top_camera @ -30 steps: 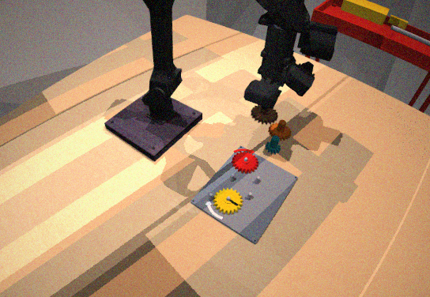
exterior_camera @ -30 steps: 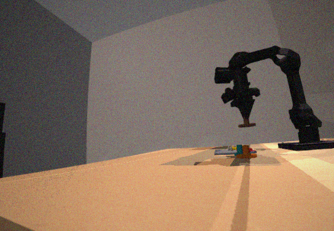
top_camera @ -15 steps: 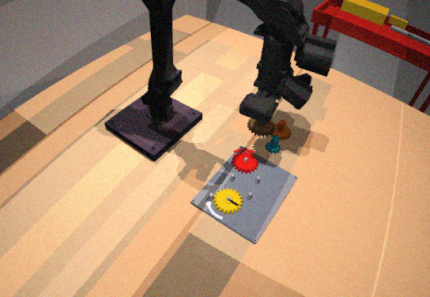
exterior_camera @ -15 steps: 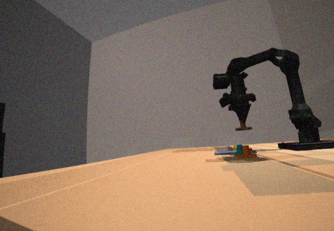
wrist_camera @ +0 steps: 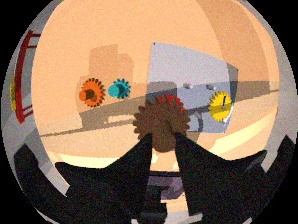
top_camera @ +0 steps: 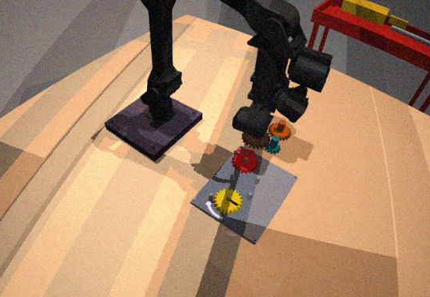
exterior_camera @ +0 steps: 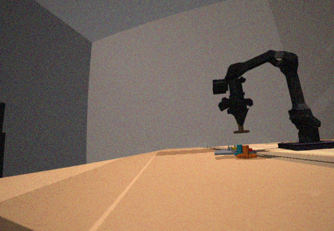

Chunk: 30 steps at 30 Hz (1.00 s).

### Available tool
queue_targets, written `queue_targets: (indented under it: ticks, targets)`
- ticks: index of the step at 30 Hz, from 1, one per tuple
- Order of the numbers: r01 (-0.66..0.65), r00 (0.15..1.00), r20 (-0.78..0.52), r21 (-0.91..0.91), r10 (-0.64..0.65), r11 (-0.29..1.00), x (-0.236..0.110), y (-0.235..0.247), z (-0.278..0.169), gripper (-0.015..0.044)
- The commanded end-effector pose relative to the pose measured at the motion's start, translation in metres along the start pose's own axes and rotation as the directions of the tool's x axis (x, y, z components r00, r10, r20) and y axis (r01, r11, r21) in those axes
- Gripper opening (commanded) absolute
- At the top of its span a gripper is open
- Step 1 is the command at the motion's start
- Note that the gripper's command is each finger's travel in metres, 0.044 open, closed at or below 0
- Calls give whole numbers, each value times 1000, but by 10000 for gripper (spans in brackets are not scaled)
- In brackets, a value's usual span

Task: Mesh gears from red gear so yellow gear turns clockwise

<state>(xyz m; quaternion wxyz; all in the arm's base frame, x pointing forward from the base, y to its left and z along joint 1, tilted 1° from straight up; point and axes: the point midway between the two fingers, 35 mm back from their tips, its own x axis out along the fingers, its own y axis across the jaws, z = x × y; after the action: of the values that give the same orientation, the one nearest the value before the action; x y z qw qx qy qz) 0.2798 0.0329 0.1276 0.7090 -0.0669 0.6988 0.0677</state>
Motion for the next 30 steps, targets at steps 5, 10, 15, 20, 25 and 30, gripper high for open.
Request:
queue_targets:
  ticks: [5, 10, 15, 20, 25, 30]
  targets:
    - [4, 1000, -6, -3, -4, 1000, 7, -17, -2, 0]
    - [5, 1000, -6, -3, -5, 1000, 11, -28, -4, 0]
    - [6, 1000, -7, -3, -6, 1000, 15, -38, -6, 0]
    - [6, 1000, -8, -4, -6, 1000, 18, -48, -8, 0]
    - [7, 1000, -9, -4, -7, 1000, 22, -58, -11, 0]
    - [8, 1000, -10, -4, -8, 1000, 26, -68, -14, 0]
